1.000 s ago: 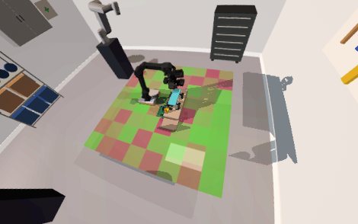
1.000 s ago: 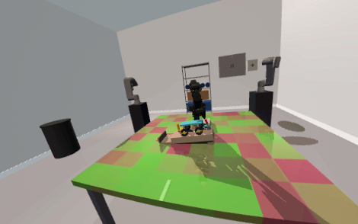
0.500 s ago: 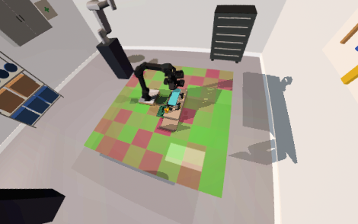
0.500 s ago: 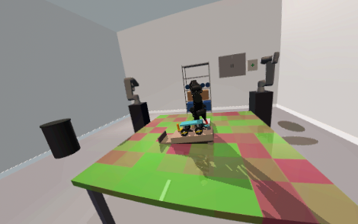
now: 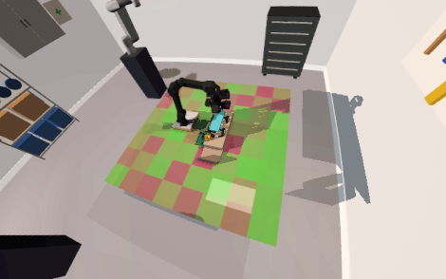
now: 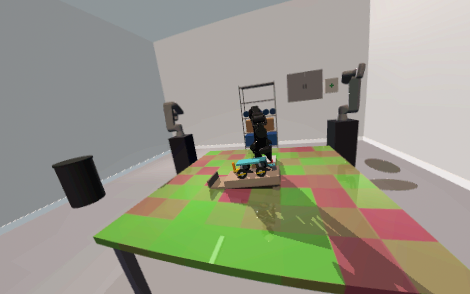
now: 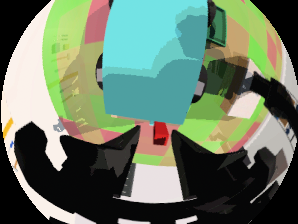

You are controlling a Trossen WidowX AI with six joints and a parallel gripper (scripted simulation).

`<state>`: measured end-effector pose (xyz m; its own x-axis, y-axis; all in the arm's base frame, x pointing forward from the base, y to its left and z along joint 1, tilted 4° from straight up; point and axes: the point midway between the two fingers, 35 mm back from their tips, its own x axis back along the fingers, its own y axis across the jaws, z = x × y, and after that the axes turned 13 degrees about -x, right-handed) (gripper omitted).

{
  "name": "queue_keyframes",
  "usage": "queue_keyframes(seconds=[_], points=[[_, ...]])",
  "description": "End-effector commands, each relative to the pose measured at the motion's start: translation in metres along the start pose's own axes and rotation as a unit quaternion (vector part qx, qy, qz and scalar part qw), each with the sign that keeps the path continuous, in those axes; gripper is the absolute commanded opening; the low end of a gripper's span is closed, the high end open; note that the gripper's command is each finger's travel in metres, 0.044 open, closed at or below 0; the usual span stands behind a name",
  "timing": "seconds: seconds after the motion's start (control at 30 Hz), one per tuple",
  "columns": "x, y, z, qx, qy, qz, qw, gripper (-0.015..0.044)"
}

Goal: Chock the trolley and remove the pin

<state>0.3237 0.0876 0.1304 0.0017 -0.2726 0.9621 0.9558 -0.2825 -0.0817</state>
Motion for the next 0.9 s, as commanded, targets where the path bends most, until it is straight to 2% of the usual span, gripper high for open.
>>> queue_keyframes(seconds=[0.0, 0.5, 0.63, 0.87], points=[[-0.008, -0.002, 0.0, -0.003, 0.001, 0.005, 1.0, 0.019], [-0.023, -0.004, -0.001, -0.003, 0.001, 0.005, 1.0, 0.019], [-0.02, -0.002, 0.0, 0.0, 0.0, 0.001, 1.0, 0.0085], [-0.02, -0.002, 0.0, 0.0, 0.0, 0.001, 1.0, 0.0038]])
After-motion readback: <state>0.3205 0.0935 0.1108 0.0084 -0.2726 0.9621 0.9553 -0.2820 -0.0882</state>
